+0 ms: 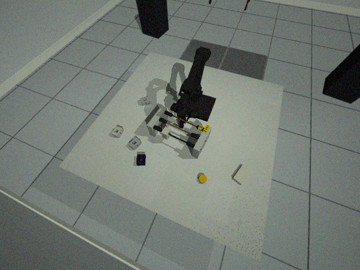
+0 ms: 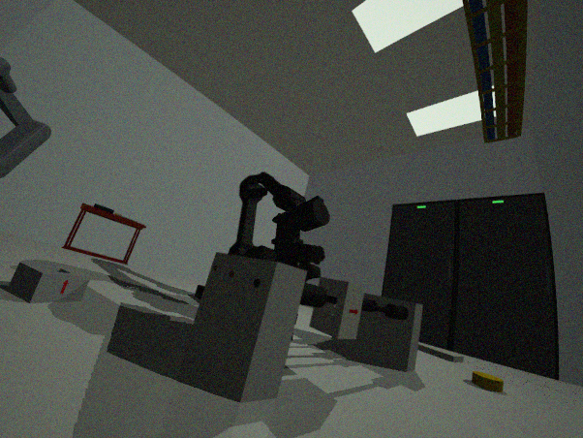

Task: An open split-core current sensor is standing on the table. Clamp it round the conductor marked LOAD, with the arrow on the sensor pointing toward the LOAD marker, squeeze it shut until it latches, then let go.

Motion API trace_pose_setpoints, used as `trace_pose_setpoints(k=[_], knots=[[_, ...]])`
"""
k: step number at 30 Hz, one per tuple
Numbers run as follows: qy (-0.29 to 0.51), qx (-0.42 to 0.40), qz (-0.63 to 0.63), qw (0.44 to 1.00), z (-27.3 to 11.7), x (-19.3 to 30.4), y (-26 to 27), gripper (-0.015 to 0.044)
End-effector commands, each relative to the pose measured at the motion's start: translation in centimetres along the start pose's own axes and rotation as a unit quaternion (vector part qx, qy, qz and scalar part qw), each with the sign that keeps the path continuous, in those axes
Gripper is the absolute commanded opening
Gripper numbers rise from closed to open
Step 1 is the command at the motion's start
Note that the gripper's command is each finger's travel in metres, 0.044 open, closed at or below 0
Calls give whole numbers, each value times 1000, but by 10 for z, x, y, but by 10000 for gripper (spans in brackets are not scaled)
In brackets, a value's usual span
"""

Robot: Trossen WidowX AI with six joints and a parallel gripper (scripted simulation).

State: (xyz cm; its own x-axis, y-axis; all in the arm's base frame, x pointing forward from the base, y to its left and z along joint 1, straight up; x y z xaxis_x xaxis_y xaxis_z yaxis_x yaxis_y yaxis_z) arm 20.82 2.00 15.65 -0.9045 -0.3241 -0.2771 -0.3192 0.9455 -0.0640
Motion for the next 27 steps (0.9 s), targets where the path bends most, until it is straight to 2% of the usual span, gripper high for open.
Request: trace_pose_setpoints(k=[1, 2, 7, 20, 23, 27], knots=[[-1, -2, -2, 1000, 6, 0, 1, 281], [-1, -2, -2, 1000, 6, 1, 1, 281], [0, 0, 0, 1000, 3, 0, 0, 150], [0, 0, 0, 1000, 3, 0, 0, 63], [-1, -2, -2, 1000, 1, -1, 0, 0], [-1, -2, -2, 1000, 1, -1, 0, 0]])
Point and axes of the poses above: the point midway between the two fingers, 35 mm back from their tips, its own z axis out along the fingers, its own y axis across the jaws, x = y × z, the point moved 9 cm from there along -z, back along the fingers, and after that the axes turned 12 degrees about -z, right-handed, at the moved point
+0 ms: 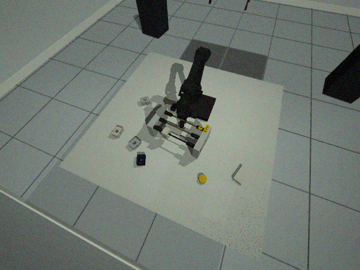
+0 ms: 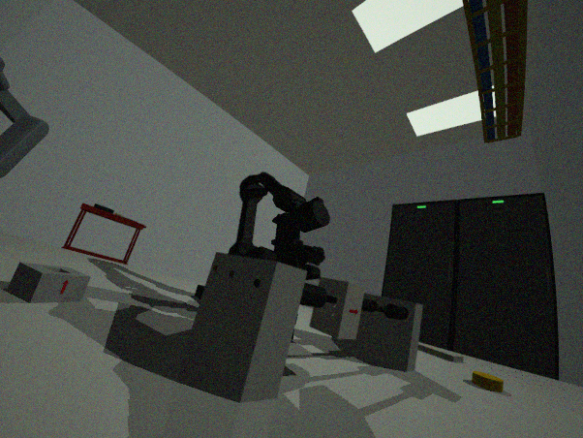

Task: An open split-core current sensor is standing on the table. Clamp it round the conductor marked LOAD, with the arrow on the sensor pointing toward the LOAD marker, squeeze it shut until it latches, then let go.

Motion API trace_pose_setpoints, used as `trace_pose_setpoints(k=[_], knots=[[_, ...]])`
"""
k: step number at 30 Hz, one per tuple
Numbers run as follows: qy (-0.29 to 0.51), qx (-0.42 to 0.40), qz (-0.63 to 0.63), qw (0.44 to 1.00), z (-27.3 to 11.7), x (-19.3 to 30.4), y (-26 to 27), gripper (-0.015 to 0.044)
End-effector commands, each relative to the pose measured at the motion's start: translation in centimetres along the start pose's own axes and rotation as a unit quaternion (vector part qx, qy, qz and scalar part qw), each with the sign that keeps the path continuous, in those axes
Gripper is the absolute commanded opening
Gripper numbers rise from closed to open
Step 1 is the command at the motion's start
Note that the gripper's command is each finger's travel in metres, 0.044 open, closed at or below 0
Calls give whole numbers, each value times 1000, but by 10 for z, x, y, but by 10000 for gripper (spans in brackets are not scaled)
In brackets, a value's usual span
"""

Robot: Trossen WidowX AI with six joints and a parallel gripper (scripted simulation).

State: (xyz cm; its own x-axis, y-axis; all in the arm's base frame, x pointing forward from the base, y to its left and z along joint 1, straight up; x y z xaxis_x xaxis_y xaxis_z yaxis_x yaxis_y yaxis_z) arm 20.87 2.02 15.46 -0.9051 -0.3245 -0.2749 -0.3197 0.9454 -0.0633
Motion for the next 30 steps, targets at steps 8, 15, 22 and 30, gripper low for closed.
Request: trace_pose_setpoints(k=[8, 15, 22, 30], knots=[[-1, -2, -2, 1000, -7, 15, 6, 0], [0, -3, -2, 1000, -13, 38, 13, 0], [0, -3, -2, 1000, -15, 50, 17, 0], [2, -4, -5, 1000, -14, 49, 16, 157]])
Point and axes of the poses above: the point midway between the two fingers, 35 mm back from their tips, its own z axis out along the fingers, its own y axis across the jaws, x = y × z, the point moved 9 cm from there along -z, back along the fingers, and after that the axes turned 12 degrees about -z, right-handed, at the moved point
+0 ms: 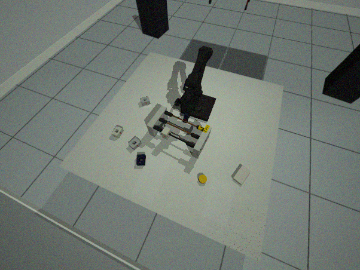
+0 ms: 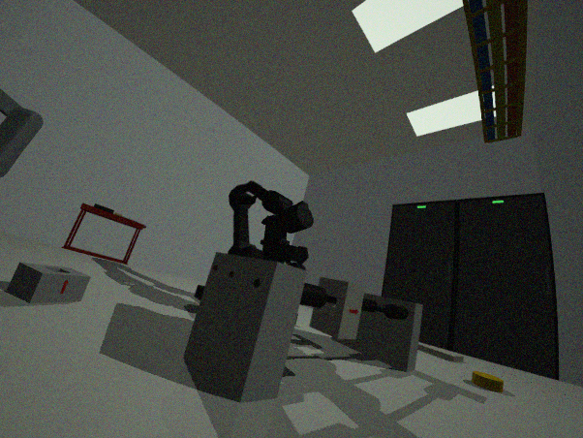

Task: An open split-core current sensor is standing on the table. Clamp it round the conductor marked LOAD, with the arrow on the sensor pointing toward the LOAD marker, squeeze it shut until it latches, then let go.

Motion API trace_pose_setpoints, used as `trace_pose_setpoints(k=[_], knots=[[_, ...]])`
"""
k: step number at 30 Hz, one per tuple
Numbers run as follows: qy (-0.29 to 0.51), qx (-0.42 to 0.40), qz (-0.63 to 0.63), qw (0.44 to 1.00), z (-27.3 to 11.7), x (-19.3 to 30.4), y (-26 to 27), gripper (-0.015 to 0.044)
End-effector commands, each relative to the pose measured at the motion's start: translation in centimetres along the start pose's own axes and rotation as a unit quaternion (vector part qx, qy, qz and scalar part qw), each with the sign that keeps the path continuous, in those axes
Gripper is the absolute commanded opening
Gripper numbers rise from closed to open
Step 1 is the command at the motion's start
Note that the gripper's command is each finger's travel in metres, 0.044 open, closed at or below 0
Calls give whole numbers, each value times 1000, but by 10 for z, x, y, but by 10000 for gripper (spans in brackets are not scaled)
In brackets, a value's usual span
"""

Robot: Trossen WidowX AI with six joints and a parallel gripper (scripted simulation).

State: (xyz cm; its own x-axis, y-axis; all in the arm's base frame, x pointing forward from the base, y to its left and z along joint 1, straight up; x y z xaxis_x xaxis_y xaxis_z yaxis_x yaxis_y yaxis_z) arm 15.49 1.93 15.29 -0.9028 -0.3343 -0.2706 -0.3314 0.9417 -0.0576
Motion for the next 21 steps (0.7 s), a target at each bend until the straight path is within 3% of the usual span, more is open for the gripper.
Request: trace_pose_setpoints(k=[1, 5, 10, 15, 18, 21], knots=[[0, 0, 0, 1000, 0, 0, 0, 184], [0, 0, 0, 1000, 0, 0, 0, 281], [0, 0, 0, 1000, -2, 0, 0, 281], [-1, 1, 3, 1000, -54, 2, 0, 281], [-1, 1, 3, 1000, -56, 2, 1, 281], [10, 0, 76, 997, -56, -2, 0, 320]])
Point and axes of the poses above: the point midway between the two fingers, 35 mm back from their tips, its own z axis out along the fingers, its own y axis across the jaws, x = y × z, the point moved 9 cm from there along -z, back along the fingers, and after that the axes turned 12 degrees about -z, right-handed, at the moved point
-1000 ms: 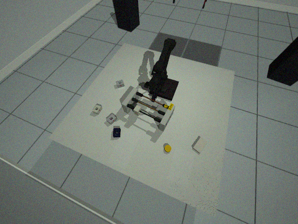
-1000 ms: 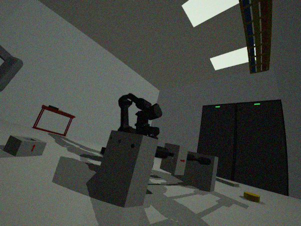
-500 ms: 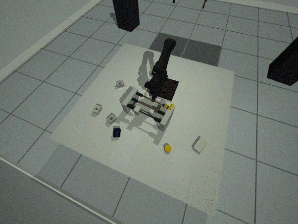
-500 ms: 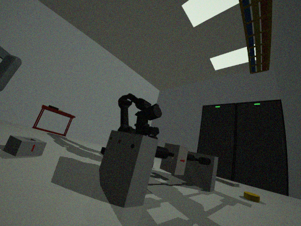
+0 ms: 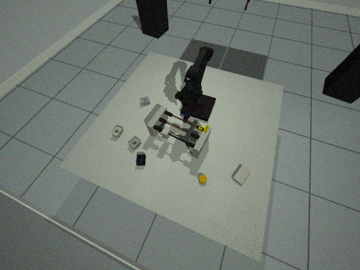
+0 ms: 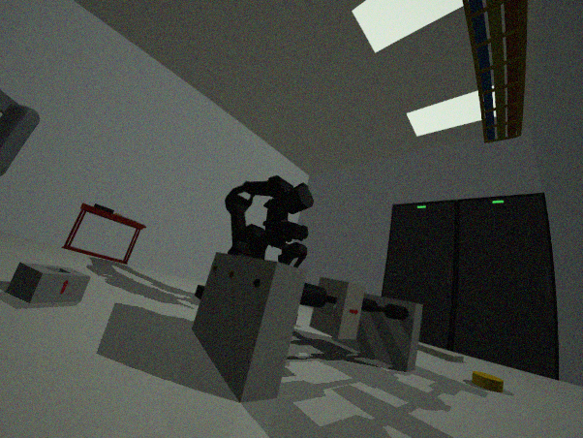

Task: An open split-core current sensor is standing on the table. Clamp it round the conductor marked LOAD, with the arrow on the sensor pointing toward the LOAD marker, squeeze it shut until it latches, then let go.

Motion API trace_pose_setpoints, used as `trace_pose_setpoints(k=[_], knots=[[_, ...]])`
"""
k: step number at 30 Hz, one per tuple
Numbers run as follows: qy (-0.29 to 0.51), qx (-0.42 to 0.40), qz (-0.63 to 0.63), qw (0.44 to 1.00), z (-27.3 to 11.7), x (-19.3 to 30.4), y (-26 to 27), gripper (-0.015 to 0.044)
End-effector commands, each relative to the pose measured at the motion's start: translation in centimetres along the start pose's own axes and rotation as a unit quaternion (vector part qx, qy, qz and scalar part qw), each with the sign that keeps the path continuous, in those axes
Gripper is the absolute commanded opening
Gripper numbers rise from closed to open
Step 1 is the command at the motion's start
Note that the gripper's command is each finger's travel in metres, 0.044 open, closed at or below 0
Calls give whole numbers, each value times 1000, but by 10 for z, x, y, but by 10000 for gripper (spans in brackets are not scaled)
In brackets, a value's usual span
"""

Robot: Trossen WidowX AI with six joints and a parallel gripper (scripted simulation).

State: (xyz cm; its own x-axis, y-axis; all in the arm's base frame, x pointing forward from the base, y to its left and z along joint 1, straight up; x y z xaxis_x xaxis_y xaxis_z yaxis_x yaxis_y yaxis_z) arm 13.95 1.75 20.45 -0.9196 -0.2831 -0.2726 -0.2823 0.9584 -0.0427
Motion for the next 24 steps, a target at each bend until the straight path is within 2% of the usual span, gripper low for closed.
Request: trace_pose_setpoints(k=[1, 7, 14, 16, 24], knots=[[18, 0, 98, 995, -3, -5, -1, 320], [64, 16, 383, 921, -2, -23, -4, 320], [101, 66, 662, 740, 4, -44, -7, 320], [104, 72, 685, 718, 4, -46, -7, 320], [103, 72, 685, 718, 10, -46, -7, 320]])
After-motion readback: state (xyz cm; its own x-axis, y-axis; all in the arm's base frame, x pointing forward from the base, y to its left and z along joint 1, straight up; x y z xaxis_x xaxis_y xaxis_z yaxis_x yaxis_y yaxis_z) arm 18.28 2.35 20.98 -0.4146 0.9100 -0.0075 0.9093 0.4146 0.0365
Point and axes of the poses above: the point midway between the two fingers, 35 mm back from their tips, its own z axis out along the fingers, its own y axis across the jaws, x = y × z, the point moved 9 cm from there along -z, back along the fingers, and after that the axes turned 12 degrees about -z, right-handed, at the moved point
